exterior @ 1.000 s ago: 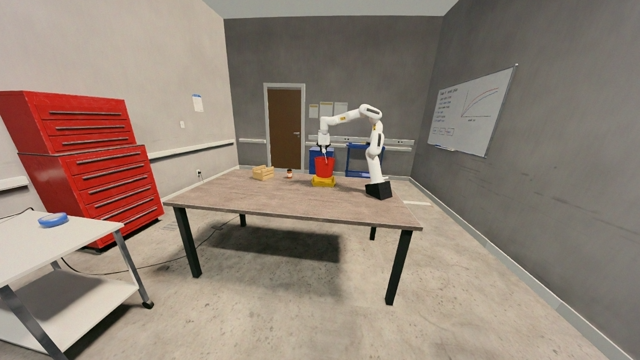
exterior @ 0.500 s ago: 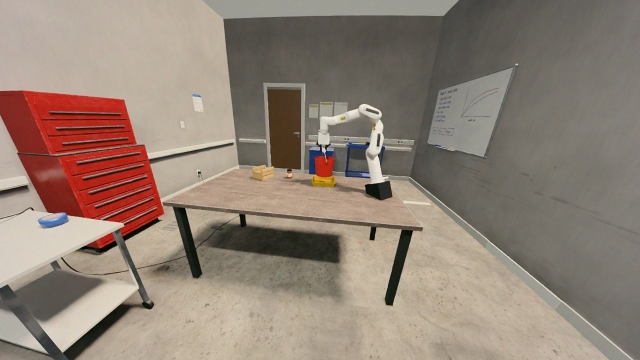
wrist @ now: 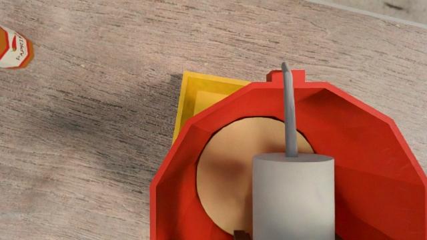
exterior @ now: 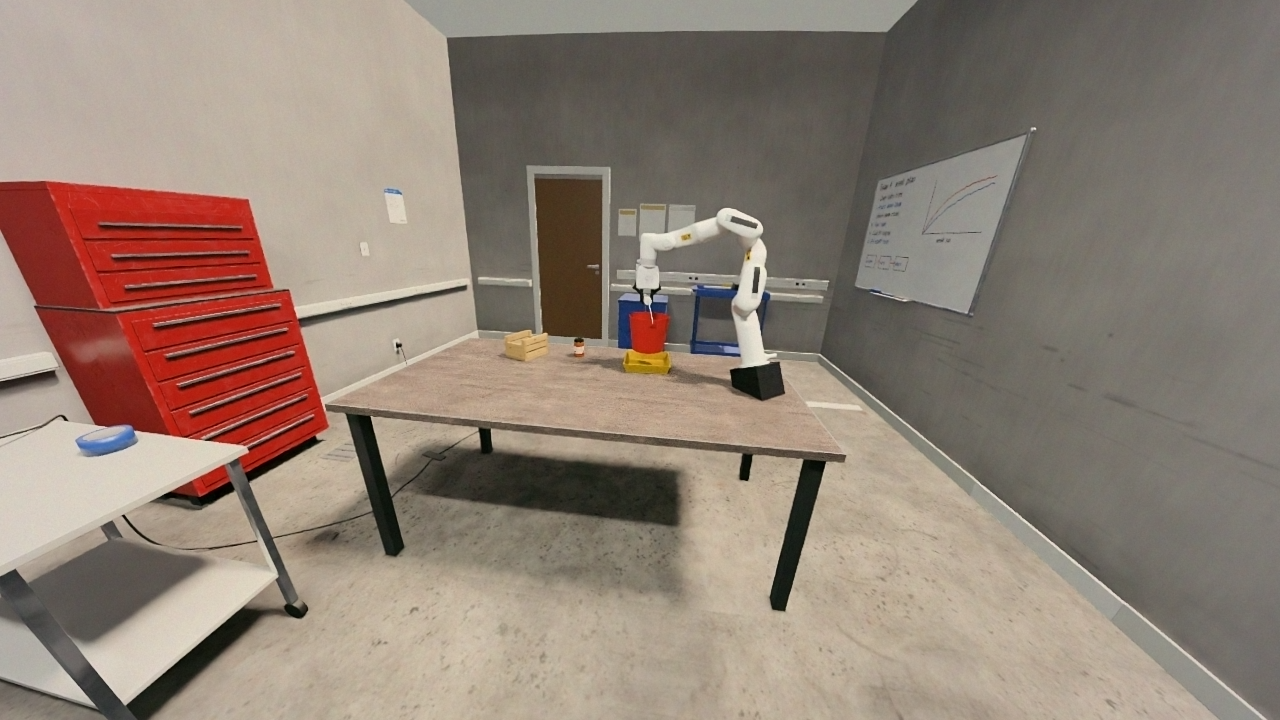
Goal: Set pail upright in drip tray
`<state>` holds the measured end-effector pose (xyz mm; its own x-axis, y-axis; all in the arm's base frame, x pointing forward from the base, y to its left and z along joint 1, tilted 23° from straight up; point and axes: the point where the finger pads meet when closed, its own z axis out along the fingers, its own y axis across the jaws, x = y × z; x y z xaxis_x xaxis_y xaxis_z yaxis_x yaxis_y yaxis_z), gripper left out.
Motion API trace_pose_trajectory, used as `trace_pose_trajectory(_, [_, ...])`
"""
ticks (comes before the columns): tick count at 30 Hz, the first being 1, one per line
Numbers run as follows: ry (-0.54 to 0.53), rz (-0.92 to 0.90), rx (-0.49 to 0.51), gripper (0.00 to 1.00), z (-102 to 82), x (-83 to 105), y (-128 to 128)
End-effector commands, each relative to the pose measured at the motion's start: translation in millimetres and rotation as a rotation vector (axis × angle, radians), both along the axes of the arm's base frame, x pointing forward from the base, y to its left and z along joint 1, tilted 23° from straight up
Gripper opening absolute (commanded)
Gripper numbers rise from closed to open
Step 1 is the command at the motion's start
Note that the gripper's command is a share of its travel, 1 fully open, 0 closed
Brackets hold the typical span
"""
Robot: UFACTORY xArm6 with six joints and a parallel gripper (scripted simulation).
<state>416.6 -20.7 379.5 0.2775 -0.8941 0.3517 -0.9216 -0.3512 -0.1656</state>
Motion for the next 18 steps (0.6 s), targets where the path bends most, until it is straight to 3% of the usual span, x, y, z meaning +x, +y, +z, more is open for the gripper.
trace_pose_trajectory(1, [-0.005,0.001,0.001,0.0,2.9,0.8,-1.6])
trace_pose_trajectory(18, [-0.005,0.001,0.001,0.0,4.1,1.4,-5.1])
